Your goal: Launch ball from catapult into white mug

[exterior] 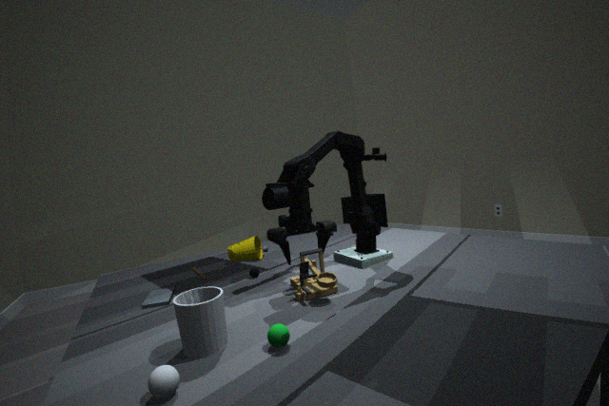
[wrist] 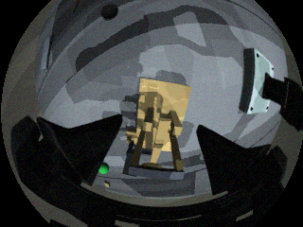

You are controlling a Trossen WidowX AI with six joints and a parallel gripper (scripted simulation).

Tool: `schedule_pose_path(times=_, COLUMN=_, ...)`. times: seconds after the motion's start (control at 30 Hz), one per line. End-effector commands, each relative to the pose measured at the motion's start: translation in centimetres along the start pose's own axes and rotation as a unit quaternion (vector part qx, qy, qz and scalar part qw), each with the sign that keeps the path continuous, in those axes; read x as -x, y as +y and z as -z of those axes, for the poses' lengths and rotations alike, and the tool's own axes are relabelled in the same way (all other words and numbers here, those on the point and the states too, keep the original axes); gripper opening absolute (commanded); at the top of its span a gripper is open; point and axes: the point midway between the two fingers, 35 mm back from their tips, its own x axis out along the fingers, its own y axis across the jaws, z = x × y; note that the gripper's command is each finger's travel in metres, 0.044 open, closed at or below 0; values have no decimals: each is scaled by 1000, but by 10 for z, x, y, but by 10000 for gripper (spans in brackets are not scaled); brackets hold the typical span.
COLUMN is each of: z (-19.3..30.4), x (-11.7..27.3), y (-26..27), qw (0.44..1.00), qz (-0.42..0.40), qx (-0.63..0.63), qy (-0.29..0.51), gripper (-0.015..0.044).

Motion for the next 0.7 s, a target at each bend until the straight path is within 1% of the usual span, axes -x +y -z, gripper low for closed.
schedule_pose_path(times=0.0, z=0, x=-11, y=-1, qw=1000, qz=7, qx=-3, qy=-2, gripper=440)
schedule_pose_path(times=0.67, z=0, x=-39, y=-3, qw=1000, qz=7, qx=-3, qy=-2, gripper=440)
